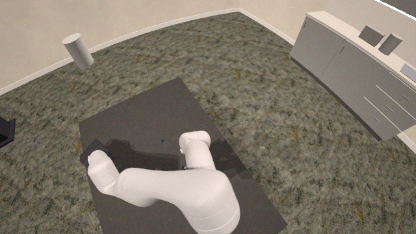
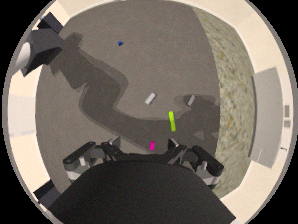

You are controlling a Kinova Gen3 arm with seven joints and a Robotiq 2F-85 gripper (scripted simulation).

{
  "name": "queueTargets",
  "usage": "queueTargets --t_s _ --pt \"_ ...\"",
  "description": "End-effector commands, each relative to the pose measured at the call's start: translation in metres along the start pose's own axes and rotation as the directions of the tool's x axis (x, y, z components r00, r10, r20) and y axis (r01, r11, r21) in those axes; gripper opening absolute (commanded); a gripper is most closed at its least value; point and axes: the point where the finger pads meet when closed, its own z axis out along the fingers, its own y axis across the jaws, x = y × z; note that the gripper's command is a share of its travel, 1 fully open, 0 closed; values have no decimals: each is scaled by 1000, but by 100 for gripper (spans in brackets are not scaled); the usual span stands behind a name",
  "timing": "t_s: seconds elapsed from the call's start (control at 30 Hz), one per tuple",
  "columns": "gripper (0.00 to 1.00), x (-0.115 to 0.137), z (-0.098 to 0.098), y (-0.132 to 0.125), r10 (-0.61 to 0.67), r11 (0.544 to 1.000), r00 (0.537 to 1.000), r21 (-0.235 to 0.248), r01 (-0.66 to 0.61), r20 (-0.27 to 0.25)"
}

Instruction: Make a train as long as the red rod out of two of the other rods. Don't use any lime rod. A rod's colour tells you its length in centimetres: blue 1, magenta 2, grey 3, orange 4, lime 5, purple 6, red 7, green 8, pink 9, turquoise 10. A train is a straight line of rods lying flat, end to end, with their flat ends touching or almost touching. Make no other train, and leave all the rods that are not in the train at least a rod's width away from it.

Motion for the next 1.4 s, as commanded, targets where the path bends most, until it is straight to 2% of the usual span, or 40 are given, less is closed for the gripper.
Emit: queueTargets --t_s 0.0,1.0,1.2,1.33,1.37 --pt "100 0 0 0 0 1000 1000 -1 0 0" --pt "100 0 0 1 14 1000 1000 -1 -14 0" --pt "100 -1 -1 9 150 989 989 -1 -150 0" --pt "100 -1 -1 18 312 950 950 0 -312 1" --pt "100 -1 -1 18 312 950 950 0 -312 1"
